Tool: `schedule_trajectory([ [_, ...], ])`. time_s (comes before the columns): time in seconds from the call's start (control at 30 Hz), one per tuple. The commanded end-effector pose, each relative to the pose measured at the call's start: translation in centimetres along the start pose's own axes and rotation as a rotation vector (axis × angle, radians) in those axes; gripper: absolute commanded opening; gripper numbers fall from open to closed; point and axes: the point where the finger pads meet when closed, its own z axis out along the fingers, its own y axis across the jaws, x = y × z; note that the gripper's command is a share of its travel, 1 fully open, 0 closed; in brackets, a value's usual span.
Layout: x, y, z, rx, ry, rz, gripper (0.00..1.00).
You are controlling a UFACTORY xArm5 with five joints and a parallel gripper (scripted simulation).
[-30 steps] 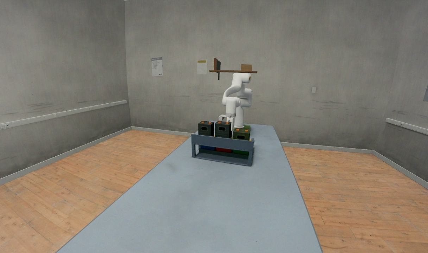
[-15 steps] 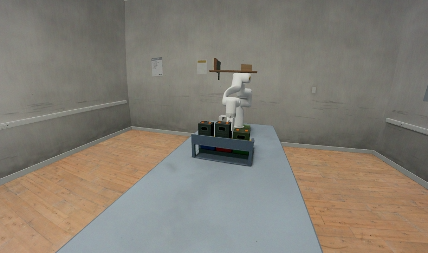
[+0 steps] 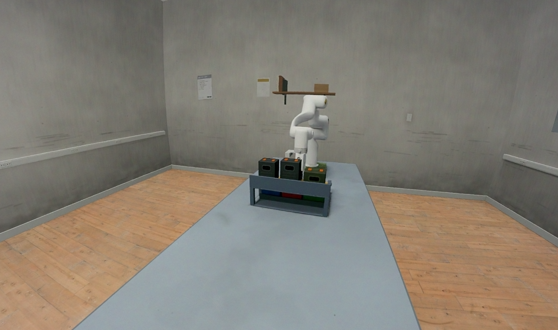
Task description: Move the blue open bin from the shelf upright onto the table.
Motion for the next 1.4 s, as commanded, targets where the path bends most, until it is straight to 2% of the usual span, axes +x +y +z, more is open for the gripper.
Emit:
schedule_trajectory([
  [0.0, 0.0, -0.14, -0.17, 0.005, -0.012, 0.0, 0.48],
  [0.03, 0.0, -0.14, -0.17, 0.005, -0.012, 0.0, 0.48],
  [0.07, 0.0, -0.14, -0.17, 0.004, 0.0, 0.0, 0.0],
  [1.37, 0.0, -0.14, -0.17, 0.004, 0.0, 0.0, 0.0],
])
